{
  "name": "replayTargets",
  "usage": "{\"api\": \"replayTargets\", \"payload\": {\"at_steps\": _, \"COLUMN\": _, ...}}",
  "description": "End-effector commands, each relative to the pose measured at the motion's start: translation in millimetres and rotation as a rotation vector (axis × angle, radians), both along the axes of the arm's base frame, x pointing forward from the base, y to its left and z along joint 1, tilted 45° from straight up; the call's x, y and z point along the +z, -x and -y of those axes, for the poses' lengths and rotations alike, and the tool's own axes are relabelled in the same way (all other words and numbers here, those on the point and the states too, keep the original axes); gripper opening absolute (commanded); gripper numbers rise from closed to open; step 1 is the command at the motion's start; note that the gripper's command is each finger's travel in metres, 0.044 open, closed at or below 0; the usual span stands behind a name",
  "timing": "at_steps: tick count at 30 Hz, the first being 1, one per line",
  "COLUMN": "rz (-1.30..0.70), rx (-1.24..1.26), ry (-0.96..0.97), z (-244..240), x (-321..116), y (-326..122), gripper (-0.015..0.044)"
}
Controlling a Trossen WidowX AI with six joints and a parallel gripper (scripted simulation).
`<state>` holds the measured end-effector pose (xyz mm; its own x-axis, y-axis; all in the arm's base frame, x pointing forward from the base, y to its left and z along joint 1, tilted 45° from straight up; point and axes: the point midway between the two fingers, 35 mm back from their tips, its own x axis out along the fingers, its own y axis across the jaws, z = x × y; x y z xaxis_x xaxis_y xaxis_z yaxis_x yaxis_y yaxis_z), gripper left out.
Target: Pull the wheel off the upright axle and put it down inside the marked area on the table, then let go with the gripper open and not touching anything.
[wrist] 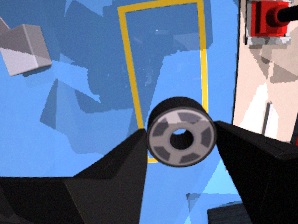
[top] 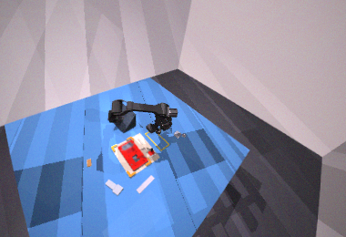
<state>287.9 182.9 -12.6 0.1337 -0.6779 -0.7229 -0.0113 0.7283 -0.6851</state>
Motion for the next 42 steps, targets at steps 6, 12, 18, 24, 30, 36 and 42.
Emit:
{"api": "replayTargets", "payload": {"at_steps": 6, "rz": -0.005, "rx": 0.004, "ry": 0.008, "z": 18.4, "x": -21.3, "y": -5.3, "gripper": 0.0000}}
{"api": "replayTargets", "payload": {"at_steps": 12, "rz": -0.004, "rx": 0.004, "ry": 0.009, "z": 40.8, "x": -44.7, "y": -10.0, "gripper": 0.0000}}
{"api": "replayTargets", "payload": {"at_steps": 18, "rz": -0.004, "rx": 0.003, "ry": 0.012, "z": 61.7, "x": -63.7, "y": -11.6, "gripper": 0.0000}}
{"api": "replayTargets", "payload": {"at_steps": 24, "rz": 0.002, "rx": -0.004, "ry": 0.004, "z": 60.2, "x": -60.7, "y": -12.3, "gripper": 0.0053}}
{"api": "replayTargets", "payload": {"at_steps": 30, "rz": 0.002, "rx": -0.004, "ry": 0.004, "z": 60.2, "x": -60.7, "y": -12.3, "gripper": 0.0210}}
{"api": "replayTargets", "payload": {"at_steps": 36, "rz": 0.000, "rx": -0.001, "ry": 0.004, "z": 46.1, "x": -47.6, "y": -10.8, "gripper": 0.0300}}
{"api": "replayTargets", "payload": {"at_steps": 42, "rz": -0.005, "rx": 0.003, "ry": 0.009, "z": 18.3, "x": -18.2, "y": -4.1, "gripper": 0.0300}}
